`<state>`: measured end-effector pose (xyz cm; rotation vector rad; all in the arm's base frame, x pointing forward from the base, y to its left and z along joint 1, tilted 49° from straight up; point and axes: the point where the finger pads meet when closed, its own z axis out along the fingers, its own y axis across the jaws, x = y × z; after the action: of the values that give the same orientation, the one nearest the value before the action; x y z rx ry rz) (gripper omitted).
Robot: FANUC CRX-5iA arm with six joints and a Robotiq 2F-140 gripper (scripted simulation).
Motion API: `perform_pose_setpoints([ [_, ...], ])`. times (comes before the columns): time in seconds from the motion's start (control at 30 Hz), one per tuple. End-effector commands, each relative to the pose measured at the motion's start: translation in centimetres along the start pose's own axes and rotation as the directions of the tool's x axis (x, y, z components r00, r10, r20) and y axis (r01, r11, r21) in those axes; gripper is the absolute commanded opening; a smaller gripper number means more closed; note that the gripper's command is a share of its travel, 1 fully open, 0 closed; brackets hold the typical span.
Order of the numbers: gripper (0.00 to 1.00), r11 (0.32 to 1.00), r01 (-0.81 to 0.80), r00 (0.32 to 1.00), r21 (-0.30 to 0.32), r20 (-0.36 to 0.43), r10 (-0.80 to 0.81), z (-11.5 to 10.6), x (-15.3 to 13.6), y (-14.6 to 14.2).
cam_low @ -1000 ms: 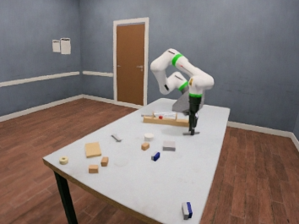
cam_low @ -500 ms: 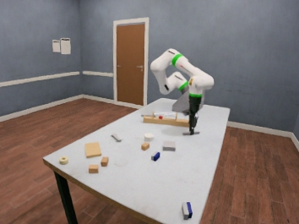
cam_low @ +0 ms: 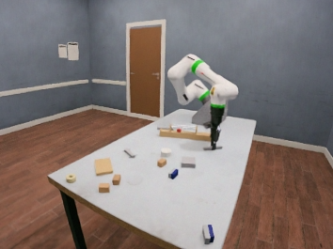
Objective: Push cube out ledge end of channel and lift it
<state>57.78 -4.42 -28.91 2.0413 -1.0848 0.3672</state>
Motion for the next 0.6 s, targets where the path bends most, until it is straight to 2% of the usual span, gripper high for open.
perform_pose_setpoints([
  [0.0,0.1,1.0,0.0,1.0,0.002,-0.001,0.0,-0.1,0.0,-0.1],
  [0.23,0.1,1.0,0.0,1.0,0.002,-0.001,0.0,-0.1,0.0,-0.1],
  [0.33,0.1,1.0,0.0,1.0,0.002,-0.001,0.0,-1.0,0.0,-0.1],
  [0.4,0.1,1.0,0.0,1.0,0.002,-0.001,0.0,-2.5,0.0,-0.1],
  [0.57,0.1,1.0,0.0,1.0,0.002,-0.001,0.0,-8.2,0.0,-0.1],
])
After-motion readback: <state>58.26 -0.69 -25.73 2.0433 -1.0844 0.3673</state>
